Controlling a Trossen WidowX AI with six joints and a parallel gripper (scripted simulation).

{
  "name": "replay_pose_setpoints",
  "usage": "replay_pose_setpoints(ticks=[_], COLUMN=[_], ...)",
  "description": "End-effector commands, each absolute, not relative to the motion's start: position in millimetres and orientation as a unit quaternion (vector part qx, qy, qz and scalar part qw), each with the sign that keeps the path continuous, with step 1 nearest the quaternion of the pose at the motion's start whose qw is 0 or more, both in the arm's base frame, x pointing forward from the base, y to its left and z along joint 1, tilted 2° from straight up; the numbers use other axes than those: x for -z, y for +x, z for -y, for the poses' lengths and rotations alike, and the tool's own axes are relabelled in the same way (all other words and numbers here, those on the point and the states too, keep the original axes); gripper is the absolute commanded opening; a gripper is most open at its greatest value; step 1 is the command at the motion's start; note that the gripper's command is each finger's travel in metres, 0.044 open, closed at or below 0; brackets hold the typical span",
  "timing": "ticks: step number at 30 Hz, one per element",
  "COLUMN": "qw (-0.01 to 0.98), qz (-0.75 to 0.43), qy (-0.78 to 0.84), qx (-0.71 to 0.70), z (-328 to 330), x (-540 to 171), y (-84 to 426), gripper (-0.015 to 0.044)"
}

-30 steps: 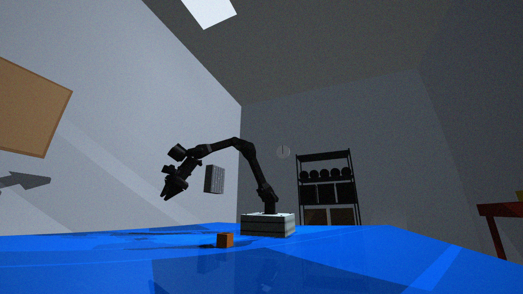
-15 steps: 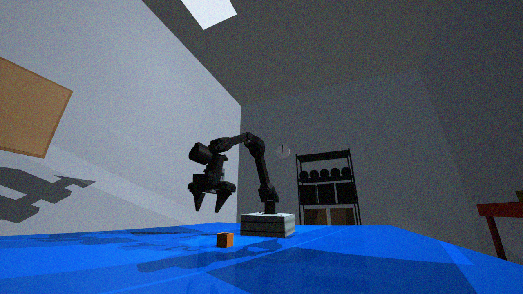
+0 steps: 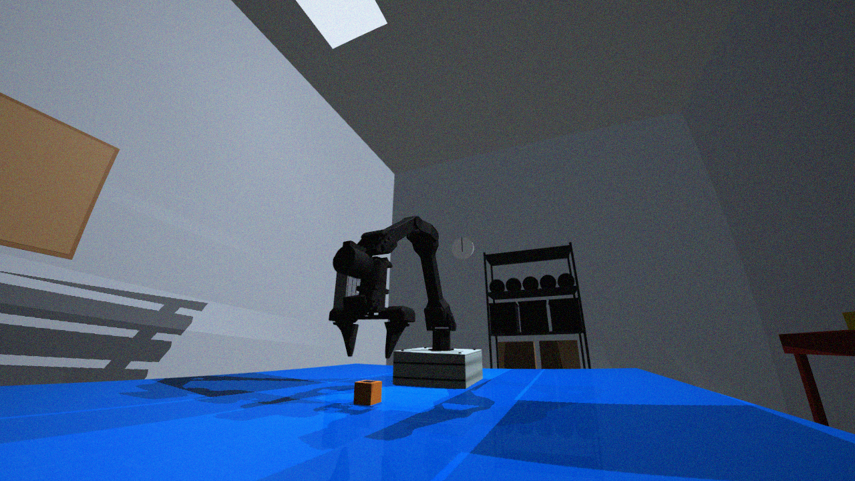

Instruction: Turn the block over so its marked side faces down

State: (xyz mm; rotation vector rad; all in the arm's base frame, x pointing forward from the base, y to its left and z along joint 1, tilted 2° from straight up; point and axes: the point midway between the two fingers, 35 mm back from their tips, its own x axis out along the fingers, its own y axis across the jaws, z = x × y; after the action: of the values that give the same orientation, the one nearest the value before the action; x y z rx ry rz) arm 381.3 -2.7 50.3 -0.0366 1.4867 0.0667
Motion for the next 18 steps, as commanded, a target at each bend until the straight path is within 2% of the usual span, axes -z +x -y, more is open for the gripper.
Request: replay_pose_setpoints(ticks=[1,18], qw=[0.729,0.729], qz=[-0.684,-0.684], qy=[-0.014,-0.014], qx=[-0.032,-0.032], z=[0.1,0.9], x=[-33.7,-9.5], y=[378.0,378.7], gripper=[0.044,0.044])
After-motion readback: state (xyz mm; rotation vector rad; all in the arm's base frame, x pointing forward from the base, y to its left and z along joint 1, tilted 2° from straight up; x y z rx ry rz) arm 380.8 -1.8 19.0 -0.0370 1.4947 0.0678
